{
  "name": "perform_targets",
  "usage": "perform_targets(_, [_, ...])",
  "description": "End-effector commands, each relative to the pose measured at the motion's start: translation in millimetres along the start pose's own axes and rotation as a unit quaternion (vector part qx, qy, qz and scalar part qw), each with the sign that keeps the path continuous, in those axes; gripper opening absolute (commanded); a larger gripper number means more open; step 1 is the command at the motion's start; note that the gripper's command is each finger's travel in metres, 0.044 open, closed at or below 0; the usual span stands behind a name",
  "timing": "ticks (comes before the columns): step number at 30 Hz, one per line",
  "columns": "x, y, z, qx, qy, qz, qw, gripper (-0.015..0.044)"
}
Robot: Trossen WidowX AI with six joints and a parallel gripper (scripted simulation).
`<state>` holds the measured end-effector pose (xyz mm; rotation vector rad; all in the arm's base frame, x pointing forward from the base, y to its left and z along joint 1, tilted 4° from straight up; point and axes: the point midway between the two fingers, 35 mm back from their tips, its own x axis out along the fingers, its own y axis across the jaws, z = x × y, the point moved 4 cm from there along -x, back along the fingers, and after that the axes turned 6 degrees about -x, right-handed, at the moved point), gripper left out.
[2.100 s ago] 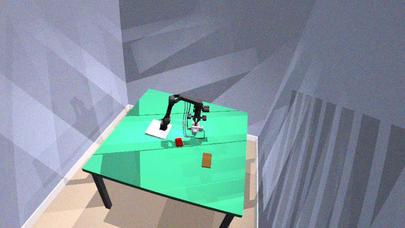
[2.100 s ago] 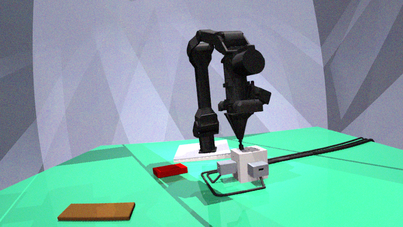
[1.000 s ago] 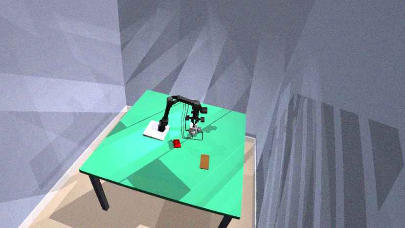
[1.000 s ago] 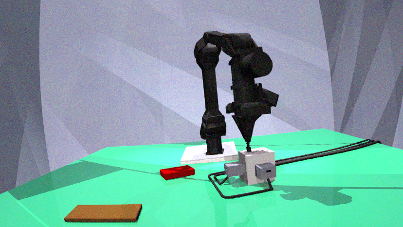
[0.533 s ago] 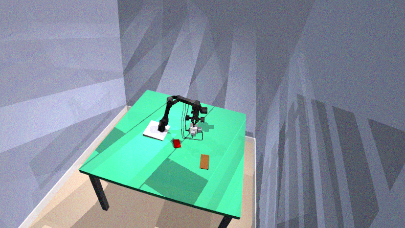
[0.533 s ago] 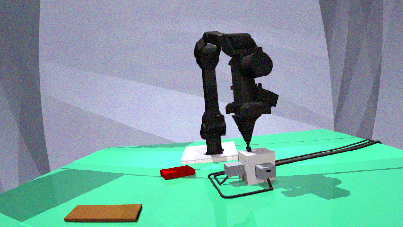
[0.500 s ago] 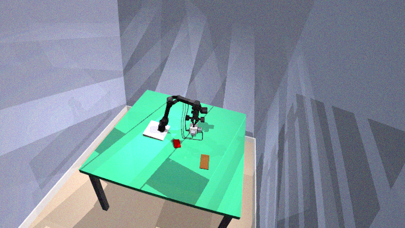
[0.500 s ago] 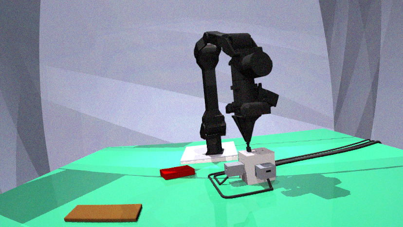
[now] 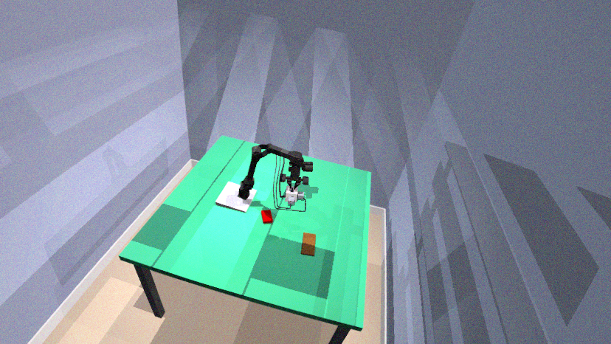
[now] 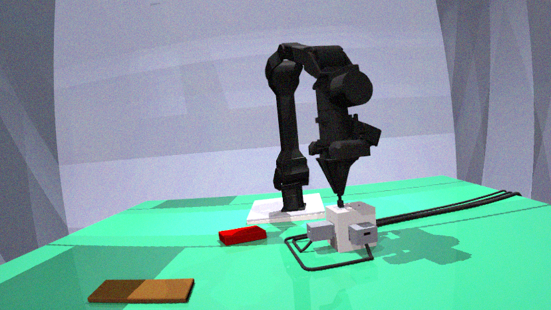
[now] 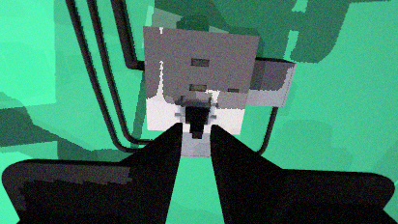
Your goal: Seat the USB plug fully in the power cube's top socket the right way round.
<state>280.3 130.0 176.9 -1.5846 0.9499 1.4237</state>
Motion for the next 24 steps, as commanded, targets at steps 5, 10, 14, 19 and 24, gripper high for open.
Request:
perform_targets(5, [0,0,0,0.000,0.000,0.001,1.000,0.0095])
perform_targets(10, [0,0,0,0.000,0.000,0.001,1.000,0.0095])
perform_targets(14, [-1,0,0,0.000,0.000,0.000,1.000,0.0095])
perform_targets(19, [-6,0,0,0.000,0.000,0.000,1.000,0.0095])
perform_targets(24, [-11,0,0,0.000,0.000,0.000,1.000,0.0095])
